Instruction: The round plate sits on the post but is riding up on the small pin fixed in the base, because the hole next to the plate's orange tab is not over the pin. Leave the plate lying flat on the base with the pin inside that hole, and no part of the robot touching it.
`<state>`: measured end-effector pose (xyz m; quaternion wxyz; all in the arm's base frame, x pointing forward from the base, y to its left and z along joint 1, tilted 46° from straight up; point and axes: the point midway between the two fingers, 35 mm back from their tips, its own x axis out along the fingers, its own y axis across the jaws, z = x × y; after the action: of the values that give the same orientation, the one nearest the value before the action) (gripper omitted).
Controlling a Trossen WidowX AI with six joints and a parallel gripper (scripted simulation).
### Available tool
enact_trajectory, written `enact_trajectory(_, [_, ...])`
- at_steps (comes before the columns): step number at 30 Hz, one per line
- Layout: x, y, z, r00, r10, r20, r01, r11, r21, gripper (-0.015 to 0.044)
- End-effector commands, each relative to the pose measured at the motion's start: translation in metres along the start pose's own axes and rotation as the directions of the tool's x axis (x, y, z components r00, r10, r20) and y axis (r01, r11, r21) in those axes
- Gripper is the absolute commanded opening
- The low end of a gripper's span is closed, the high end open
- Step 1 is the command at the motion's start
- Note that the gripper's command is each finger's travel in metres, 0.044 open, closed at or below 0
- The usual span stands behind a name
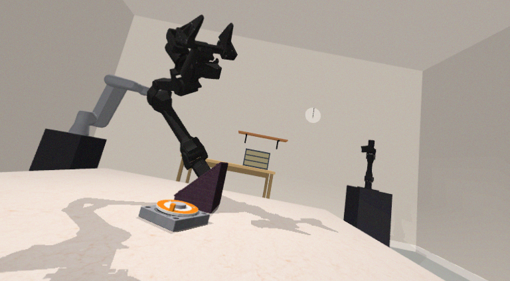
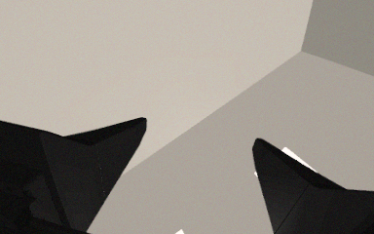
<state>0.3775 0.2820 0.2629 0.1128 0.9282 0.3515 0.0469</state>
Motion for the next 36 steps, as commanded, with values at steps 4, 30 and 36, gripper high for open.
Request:
enact_trajectory(4, [0.004,0.013,0.06,0.971,0.053,0.234,0.0,0.975,-0.223,0.0295])
enact_trajectory(30, [-0.174,0.069,0.285,-0.237,0.291,0.927,0.842,-0.414,0.345,0.0])
enact_trajectory(36, [-0.212,0.082,0.281,-0.458,0.353,0.816,0.462,-0.689,0.558,0.0])
